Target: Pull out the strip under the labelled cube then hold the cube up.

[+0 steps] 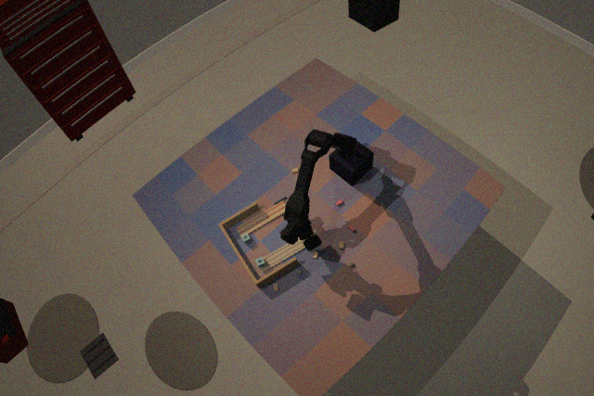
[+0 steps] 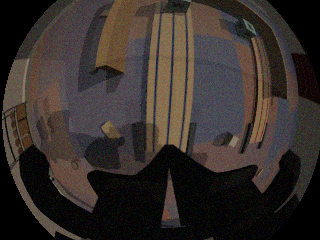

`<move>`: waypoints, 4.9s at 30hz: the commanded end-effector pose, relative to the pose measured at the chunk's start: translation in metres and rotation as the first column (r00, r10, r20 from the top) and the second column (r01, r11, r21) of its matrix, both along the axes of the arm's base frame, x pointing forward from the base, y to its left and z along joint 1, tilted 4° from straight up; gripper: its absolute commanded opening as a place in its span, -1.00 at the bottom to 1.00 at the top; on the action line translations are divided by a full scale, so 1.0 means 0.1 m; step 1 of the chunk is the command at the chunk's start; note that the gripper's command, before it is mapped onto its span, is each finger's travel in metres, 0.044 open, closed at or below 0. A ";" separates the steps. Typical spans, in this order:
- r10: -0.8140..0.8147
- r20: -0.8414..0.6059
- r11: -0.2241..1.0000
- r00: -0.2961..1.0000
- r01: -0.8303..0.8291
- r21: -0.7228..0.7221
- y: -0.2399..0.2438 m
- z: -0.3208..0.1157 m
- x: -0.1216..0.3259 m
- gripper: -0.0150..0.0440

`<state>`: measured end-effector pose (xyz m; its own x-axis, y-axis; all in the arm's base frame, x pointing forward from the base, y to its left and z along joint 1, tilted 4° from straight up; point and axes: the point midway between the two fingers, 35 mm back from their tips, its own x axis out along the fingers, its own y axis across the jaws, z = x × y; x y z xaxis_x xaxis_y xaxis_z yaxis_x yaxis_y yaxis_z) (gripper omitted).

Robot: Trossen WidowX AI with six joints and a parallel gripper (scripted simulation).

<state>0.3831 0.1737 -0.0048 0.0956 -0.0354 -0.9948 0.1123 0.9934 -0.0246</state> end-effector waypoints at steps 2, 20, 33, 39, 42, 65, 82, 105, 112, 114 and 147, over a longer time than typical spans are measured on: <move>0.000 -0.007 1.000 1.000 0.000 0.001 -0.01 -0.10 -0.01 -0.49; 0.000 -0.007 1.000 1.000 0.000 0.001 -0.03 -0.38 0.02 -0.49; 0.000 -0.007 1.000 1.000 0.000 0.001 -0.03 -0.38 0.02 -0.49; 0.000 -0.007 1.000 1.000 0.000 0.001 -0.03 -0.38 0.02 -0.49; 0.000 -0.007 1.000 1.000 0.000 0.001 -0.03 -0.39 0.02 -0.49; 0.000 -0.007 1.000 1.000 0.000 0.001 -0.03 -0.41 0.02 -0.49; 0.000 -0.008 1.000 1.000 0.000 0.001 -0.03 -0.43 -0.04 -0.49; 0.000 -0.011 1.000 1.000 0.000 0.001 -0.01 -0.48 -0.40 -0.49; 0.000 -0.012 1.000 1.000 0.000 0.001 0.00 -0.49 -0.51 -0.49; 0.000 -0.013 1.000 1.000 0.000 0.001 0.00 -0.50 -0.54 -0.49; 0.000 -0.018 1.000 1.000 0.000 0.002 0.04 -0.55 -1.04 -0.49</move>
